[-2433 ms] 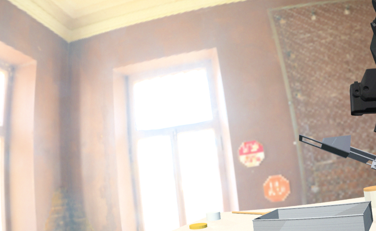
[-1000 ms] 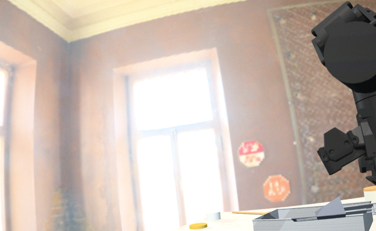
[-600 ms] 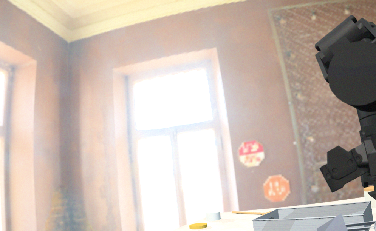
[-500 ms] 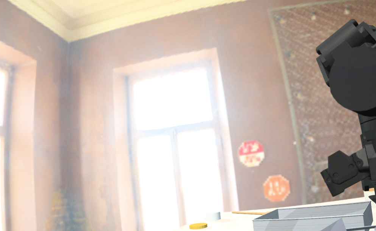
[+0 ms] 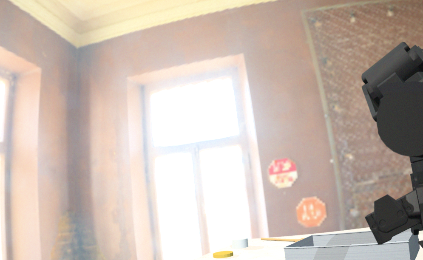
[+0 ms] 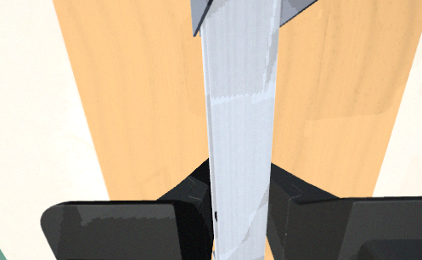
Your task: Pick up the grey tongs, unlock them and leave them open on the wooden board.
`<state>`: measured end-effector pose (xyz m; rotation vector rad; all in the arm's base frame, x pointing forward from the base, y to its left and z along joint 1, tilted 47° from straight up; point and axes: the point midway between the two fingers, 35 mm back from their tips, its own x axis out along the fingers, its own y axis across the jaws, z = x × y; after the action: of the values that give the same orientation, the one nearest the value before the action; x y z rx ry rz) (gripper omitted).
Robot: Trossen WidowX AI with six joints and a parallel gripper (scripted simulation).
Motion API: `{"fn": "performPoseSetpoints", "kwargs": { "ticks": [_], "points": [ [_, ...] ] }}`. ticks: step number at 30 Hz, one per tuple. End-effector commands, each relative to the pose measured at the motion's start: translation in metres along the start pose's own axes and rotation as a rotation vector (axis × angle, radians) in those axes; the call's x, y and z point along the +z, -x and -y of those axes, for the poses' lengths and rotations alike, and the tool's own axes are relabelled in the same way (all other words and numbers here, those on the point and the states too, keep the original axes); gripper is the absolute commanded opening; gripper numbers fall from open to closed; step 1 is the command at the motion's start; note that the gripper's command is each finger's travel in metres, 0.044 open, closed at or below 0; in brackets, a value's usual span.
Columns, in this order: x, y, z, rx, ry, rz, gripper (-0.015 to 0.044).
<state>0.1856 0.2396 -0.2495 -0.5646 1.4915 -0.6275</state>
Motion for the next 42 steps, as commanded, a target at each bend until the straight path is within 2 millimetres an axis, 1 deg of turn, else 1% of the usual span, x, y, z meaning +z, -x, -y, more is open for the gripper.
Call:
{"fn": "performPoseSetpoints", "kwargs": {
  "ticks": [1, 6, 28, 29, 32, 34, 36, 38, 42],
  "points": [
    [-0.001, -0.007, 0.002, -0.005, 0.007, 0.003, -0.015],
    [-0.001, -0.008, 0.002, -0.004, 0.007, 0.003, -0.015],
    [-0.001, -0.006, 0.001, -0.001, 0.001, 0.0, 0.0427],
    [-0.001, -0.006, 0.001, -0.001, 0.001, 0.0, 0.044],
    [0.0, -0.005, 0.003, -0.002, 0.001, 0.0, 0.044],
    [0.001, 0.002, 0.011, -0.004, 0.001, 0.0, 0.044],
    [0.003, 0.014, 0.025, -0.007, 0.001, 0.0, 0.044],
    [0.004, 0.029, 0.045, -0.012, 0.001, 0.0, 0.044],
    [0.004, 0.056, 0.093, -0.022, 0.001, 0.0, 0.044]
  ]
}}
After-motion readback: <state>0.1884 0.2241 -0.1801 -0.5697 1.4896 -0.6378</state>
